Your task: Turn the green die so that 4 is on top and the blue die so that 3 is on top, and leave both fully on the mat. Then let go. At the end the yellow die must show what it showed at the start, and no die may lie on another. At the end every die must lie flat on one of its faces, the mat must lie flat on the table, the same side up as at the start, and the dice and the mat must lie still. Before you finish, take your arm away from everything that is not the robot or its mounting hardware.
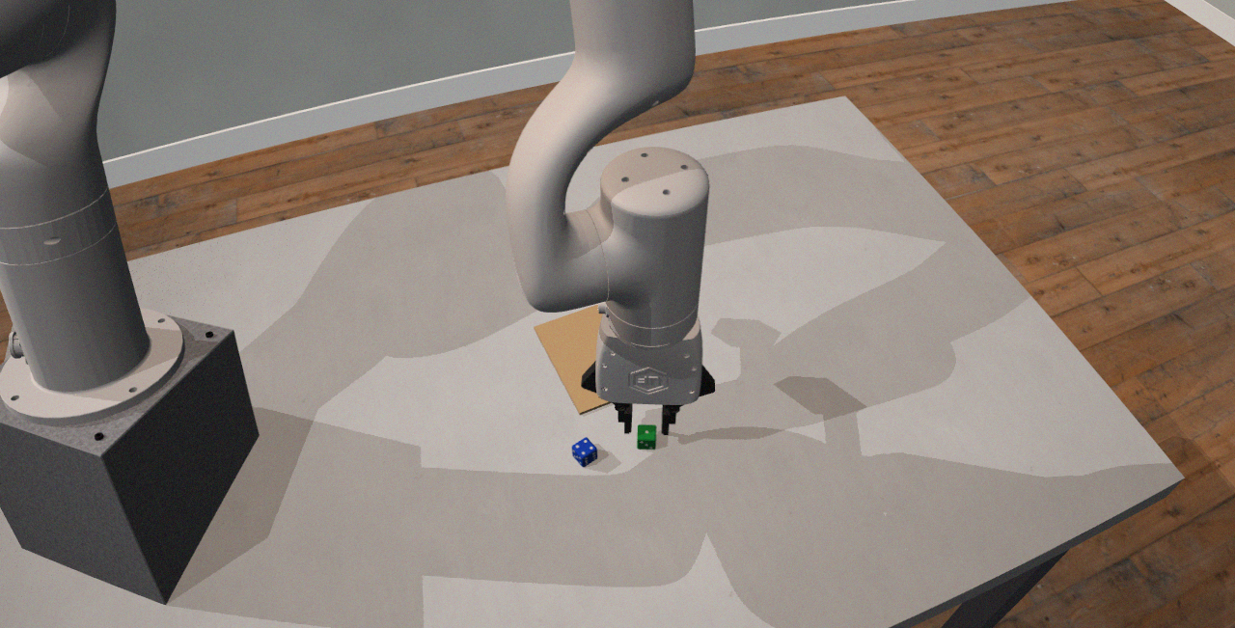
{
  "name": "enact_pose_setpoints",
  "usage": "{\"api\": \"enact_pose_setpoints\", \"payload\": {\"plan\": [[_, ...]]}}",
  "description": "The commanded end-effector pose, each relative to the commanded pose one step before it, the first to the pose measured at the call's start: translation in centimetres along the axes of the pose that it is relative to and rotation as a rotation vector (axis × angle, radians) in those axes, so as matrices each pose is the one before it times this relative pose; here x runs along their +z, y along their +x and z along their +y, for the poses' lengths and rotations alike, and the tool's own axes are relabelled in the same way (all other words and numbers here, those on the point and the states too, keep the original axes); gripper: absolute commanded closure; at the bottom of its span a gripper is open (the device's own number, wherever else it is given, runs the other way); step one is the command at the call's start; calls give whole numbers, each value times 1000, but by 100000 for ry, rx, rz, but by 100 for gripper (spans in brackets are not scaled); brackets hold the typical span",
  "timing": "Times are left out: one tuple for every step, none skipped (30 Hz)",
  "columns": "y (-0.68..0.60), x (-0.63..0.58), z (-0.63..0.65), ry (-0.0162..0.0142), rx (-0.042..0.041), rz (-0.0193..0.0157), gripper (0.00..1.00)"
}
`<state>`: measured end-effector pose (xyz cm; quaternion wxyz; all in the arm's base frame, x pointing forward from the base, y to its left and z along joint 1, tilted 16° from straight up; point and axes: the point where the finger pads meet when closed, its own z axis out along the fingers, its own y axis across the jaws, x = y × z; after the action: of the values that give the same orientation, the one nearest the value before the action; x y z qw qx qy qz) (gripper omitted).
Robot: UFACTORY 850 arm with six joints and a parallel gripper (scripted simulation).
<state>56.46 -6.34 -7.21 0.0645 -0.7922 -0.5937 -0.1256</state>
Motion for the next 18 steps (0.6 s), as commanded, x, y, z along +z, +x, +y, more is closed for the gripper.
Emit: {"api": "enact_pose_setpoints", "payload": {"plan": [[7,-25,91,-163,-19,8,64],[0,38,0,0,0,0,64],[0,52,0,0,0,0,64],[0,67,0,0,0,0,64],[0,82,0,1,0,-1,64],[0,96,0,1,0,-1,64],[0,109,0,1,0,-1,64],[0,120,0,0,0,1,64],[0,130,0,0,0,0,64],[0,137,0,0,0,-1,64],[0,143,0,0,0,0,64],[0,146,0,0,0,1,64],[0,146,0,0,0,0,64],[0,144,0,0,0,0,64],[0,0,0,0,0,0,64],[0,0,0,0,0,0,64],[0,140,0,0,0,1,64],[0,133,0,0,0,0,64]]}}
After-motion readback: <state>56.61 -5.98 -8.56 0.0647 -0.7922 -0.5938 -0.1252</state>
